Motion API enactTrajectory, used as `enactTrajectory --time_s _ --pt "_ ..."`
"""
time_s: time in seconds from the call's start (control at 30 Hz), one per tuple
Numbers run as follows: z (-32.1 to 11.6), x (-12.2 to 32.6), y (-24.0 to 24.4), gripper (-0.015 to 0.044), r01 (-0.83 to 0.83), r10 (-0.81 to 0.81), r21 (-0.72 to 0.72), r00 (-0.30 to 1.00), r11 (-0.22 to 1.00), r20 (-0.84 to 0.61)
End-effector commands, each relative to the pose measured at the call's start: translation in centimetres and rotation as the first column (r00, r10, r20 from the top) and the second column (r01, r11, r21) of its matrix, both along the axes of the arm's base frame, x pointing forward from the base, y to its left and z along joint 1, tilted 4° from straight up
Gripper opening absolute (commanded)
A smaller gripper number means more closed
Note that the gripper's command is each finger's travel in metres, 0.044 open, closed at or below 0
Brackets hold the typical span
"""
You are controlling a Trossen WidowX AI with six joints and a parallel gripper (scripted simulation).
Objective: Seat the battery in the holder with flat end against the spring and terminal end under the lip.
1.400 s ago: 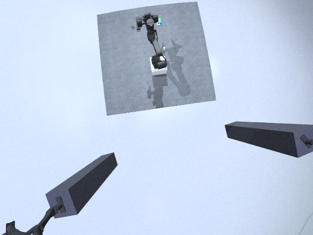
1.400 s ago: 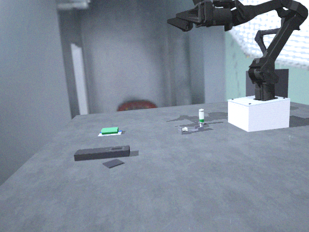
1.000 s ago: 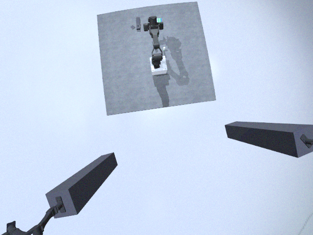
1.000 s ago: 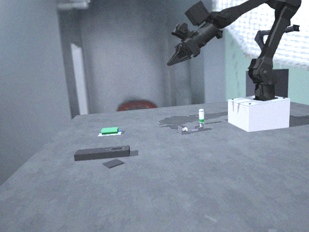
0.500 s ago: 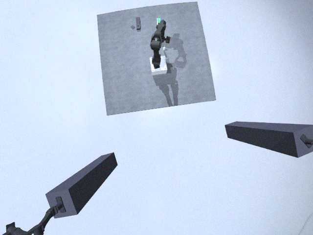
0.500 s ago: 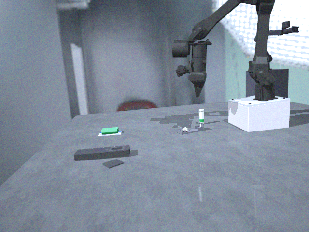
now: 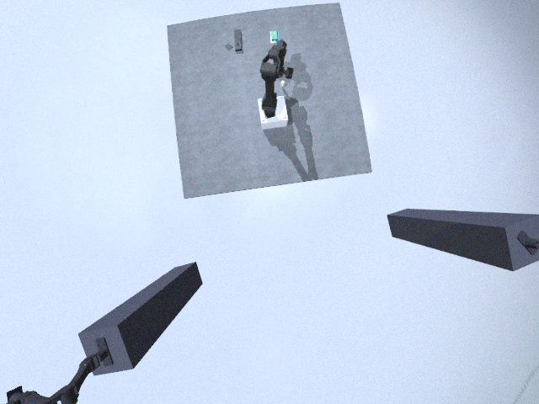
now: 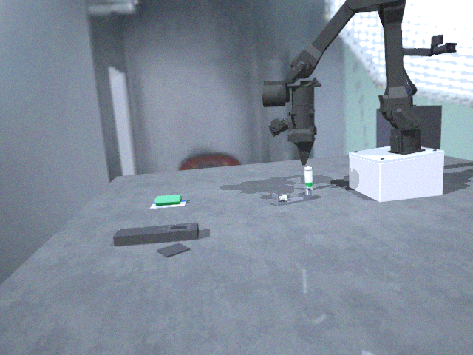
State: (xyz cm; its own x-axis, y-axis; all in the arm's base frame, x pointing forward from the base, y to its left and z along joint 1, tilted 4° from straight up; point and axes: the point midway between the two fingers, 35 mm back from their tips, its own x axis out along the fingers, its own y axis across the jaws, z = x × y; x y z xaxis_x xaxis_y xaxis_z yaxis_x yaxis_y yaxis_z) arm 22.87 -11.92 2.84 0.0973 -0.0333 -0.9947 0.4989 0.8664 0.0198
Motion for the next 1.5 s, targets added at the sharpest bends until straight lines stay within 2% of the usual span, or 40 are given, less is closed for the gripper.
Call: enactTrajectory --time_s 0.0,1.47 --pt "-3.7 -0.4 0.3 0.0 0.005 -0.005 0.014 1.0 1.0 -0.018" --pt "-4.0 -3.6 -5.2 0.0 0.005 -0.005 0.01 1.0 1.0 -0.021"
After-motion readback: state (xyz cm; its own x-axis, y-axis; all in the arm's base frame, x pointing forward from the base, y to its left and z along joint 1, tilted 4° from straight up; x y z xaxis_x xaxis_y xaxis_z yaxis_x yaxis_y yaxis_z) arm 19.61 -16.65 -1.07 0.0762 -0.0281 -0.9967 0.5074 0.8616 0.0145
